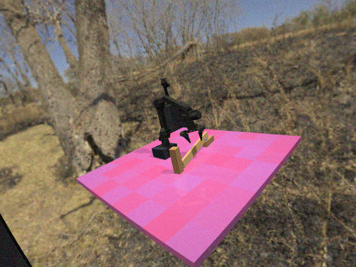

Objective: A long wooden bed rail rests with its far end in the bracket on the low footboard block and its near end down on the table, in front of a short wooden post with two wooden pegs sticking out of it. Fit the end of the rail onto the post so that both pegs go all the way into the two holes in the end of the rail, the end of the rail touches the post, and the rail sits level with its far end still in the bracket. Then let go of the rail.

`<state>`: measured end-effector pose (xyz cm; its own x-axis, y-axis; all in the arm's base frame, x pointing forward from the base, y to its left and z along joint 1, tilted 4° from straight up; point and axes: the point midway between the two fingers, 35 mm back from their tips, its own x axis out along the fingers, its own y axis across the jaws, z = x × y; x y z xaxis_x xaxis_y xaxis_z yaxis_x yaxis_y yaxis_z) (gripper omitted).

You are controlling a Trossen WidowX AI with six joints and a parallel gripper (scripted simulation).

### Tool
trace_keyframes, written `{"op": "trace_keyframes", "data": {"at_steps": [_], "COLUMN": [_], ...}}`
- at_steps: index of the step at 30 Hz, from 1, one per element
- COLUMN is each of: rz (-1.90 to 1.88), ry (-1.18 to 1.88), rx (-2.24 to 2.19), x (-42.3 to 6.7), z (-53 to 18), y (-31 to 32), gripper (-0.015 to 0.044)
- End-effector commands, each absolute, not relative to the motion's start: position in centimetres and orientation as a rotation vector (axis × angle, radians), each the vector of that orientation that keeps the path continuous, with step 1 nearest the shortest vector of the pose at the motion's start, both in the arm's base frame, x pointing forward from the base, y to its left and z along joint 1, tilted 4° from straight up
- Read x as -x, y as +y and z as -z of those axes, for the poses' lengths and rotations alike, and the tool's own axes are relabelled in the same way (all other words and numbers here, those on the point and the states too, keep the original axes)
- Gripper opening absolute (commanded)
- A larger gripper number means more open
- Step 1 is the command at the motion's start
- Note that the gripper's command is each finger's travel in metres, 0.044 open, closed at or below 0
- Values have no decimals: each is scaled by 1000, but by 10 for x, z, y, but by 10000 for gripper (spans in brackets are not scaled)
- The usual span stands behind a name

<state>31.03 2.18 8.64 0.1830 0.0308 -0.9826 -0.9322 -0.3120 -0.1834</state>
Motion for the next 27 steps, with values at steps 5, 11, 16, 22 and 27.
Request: {"op": "trace_keyframes", "data": {"at_steps": [5, 11, 16, 22, 27], "rz": [-1374, -1374, -1374, -1374, -1374], "ry": [1096, 1096, 1096, 1096, 1096], "rx": [1304, 1304, 1304, 1304, 1304], "x": [-274, -272, -272, -273, -273], "z": [-38, -38, -34, -24, -16], "y": [-28, -29, -29, -29, -29], "gripper": [440, 440, 440, 440, 440]}}
